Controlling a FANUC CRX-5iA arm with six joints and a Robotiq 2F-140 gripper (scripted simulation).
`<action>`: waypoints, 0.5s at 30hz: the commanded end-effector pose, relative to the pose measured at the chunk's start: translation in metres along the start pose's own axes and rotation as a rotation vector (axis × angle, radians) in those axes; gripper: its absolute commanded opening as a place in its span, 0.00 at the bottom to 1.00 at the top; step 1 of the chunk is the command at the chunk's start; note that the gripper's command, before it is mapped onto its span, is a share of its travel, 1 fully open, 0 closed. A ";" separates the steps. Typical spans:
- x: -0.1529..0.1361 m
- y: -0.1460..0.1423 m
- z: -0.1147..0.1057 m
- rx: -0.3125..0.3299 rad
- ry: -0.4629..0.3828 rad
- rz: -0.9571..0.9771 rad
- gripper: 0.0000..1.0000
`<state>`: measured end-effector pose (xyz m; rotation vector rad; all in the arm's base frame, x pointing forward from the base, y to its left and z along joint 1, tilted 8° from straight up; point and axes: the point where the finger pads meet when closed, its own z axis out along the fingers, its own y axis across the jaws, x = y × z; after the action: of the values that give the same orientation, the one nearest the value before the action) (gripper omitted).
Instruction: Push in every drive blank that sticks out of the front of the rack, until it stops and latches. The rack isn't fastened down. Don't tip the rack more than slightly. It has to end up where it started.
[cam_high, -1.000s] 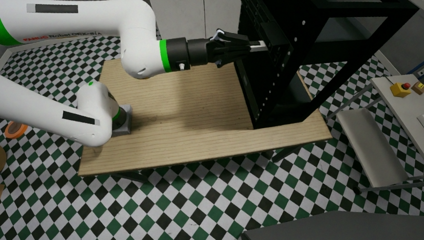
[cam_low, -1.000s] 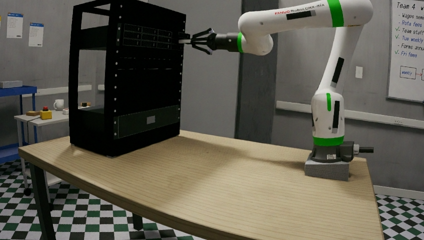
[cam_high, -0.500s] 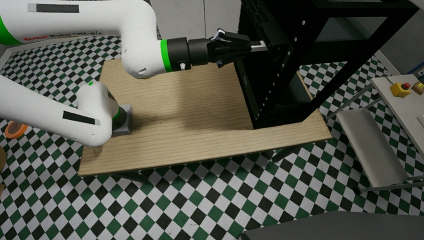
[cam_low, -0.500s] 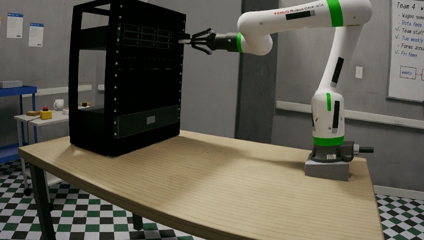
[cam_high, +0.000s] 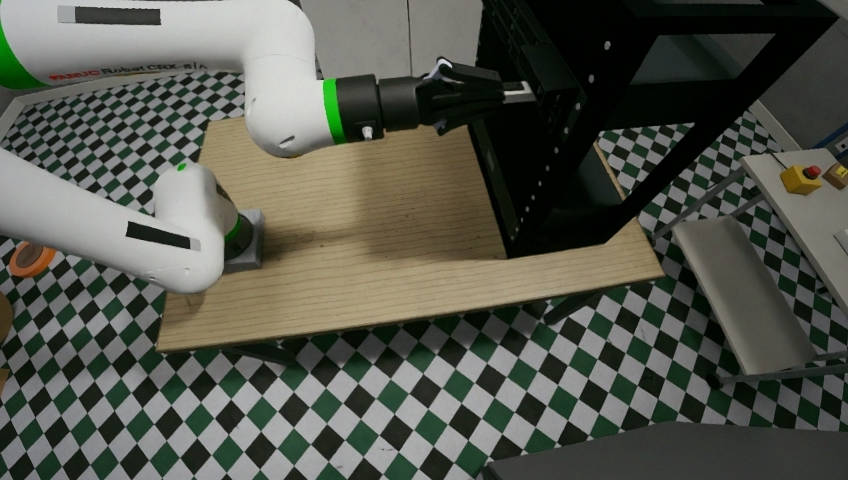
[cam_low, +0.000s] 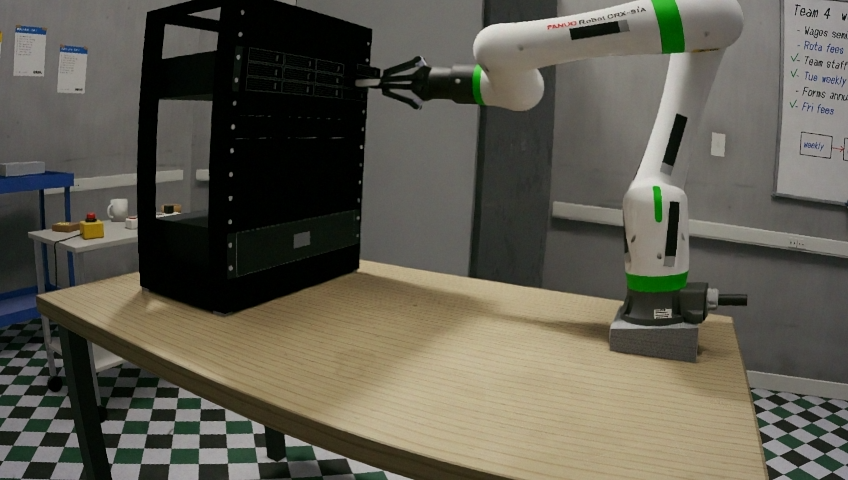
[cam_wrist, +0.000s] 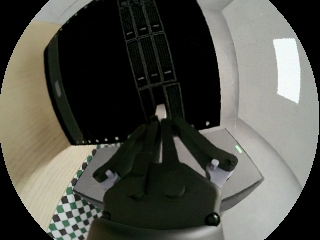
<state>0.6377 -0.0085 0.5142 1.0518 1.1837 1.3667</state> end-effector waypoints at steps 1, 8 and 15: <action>0.000 0.001 0.000 -0.002 0.000 0.000 0.10; 0.000 0.001 0.003 -0.002 0.000 0.000 0.10; 0.000 0.001 0.003 -0.002 0.000 0.000 0.10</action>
<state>0.6406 -0.0081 0.5146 1.0518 1.1837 1.3667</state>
